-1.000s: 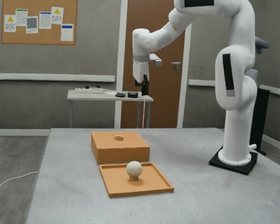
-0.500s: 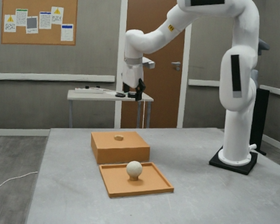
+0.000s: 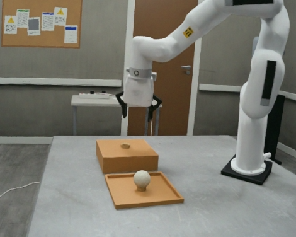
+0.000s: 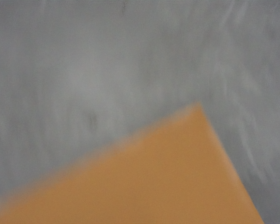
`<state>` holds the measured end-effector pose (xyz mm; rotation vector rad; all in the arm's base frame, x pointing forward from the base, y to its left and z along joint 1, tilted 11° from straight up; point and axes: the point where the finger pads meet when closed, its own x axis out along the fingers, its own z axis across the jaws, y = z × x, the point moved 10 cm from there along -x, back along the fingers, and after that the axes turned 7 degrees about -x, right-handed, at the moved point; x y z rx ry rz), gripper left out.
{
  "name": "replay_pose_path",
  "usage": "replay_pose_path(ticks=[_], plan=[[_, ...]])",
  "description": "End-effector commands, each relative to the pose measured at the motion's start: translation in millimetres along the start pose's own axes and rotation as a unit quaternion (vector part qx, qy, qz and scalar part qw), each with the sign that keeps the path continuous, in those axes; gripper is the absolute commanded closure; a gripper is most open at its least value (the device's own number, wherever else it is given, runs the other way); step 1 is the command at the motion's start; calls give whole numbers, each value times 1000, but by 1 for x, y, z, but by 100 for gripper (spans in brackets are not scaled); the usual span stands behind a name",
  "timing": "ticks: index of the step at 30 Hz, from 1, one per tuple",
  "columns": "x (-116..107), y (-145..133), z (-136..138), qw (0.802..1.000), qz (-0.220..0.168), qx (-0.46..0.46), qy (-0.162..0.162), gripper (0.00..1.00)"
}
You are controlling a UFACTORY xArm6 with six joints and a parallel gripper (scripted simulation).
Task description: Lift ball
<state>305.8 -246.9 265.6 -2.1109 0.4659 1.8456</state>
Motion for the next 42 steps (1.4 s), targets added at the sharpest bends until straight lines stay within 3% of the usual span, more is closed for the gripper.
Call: replay_pose_path(ticks=[1, 4, 6, 7, 16, 28, 37, 42], plan=[[-4, -60, 9, 990, -45, -132, 5, 0], [-4, -92, 13, 976, -70, -206, 6, 0], [-4, -92, 13, 976, -70, -206, 6, 0], [-4, -128, 19, 973, -75, -219, 7, 0], [-10, -233, 34, 973, -75, -219, 7, 0], [-5, -234, 34, 973, -75, -219, 7, 0], [79, -247, 35, 973, -75, -219, 6, 0], [89, -248, 36, 973, -75, -219, 7, 0]])
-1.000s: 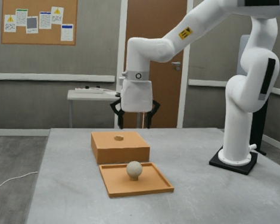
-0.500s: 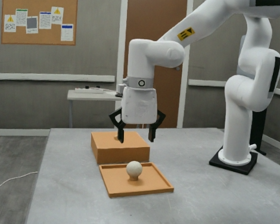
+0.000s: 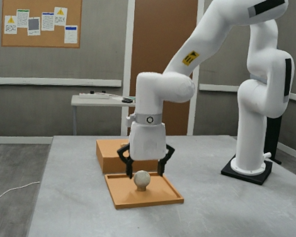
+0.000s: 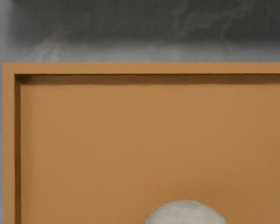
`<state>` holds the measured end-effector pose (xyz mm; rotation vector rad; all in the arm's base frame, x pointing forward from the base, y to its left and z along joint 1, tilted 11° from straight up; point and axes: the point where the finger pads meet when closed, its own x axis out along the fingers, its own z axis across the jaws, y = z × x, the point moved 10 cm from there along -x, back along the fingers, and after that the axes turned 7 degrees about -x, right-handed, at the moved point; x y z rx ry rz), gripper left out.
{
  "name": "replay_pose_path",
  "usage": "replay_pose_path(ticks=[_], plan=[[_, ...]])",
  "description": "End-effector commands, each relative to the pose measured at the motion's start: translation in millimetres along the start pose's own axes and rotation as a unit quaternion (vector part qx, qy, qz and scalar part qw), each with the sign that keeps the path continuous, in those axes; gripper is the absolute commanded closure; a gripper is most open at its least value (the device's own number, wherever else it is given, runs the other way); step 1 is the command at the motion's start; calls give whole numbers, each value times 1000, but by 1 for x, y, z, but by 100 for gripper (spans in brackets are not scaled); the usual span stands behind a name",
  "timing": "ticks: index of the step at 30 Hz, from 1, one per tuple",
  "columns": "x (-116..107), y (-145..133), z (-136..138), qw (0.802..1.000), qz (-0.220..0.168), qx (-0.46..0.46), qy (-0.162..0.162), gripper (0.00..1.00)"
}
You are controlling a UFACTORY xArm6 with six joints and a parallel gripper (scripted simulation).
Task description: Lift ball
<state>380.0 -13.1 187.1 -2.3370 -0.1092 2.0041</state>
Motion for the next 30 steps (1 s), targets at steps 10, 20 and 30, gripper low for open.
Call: replay_pose_path(ticks=[10, 20, 30], plan=[[14, 0, -9, 1000, -1, -1, 8, 0], [14, 0, -9, 1000, -1, -1, 8, 100], [-64, 0, -8, 1000, -1, -1, 8, 100]])
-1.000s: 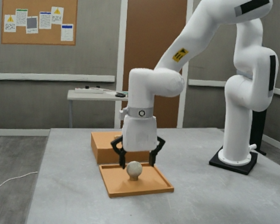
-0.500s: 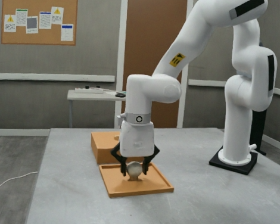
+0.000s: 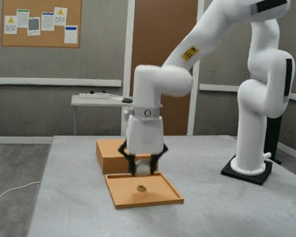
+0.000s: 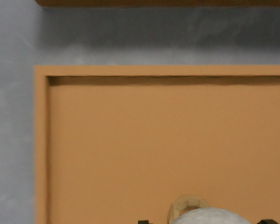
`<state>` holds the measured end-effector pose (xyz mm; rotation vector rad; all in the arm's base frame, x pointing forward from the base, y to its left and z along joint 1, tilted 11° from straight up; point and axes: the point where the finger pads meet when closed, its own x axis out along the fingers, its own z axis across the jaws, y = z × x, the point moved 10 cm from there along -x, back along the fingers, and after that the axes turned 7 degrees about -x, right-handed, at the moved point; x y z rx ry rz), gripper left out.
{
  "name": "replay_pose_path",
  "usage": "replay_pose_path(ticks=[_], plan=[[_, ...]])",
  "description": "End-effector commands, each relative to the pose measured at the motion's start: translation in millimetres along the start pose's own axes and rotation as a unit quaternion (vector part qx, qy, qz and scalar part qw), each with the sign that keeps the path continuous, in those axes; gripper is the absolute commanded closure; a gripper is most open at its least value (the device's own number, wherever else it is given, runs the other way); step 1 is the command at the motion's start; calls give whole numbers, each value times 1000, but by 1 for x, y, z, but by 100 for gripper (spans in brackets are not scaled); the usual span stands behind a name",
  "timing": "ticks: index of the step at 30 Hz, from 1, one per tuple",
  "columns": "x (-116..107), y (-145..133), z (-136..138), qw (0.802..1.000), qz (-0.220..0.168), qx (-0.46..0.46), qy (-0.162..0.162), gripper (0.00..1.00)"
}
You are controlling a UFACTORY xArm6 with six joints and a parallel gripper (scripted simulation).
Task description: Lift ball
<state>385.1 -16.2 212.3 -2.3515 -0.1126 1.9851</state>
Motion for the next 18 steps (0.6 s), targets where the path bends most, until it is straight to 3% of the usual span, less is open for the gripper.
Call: replay_pose_path(ticks=[1, 18], plan=[[-39, -1, 0, 1000, 0, 0, 0, 100], [-42, -1, 0, 1000, 0, 0, 0, 100]])
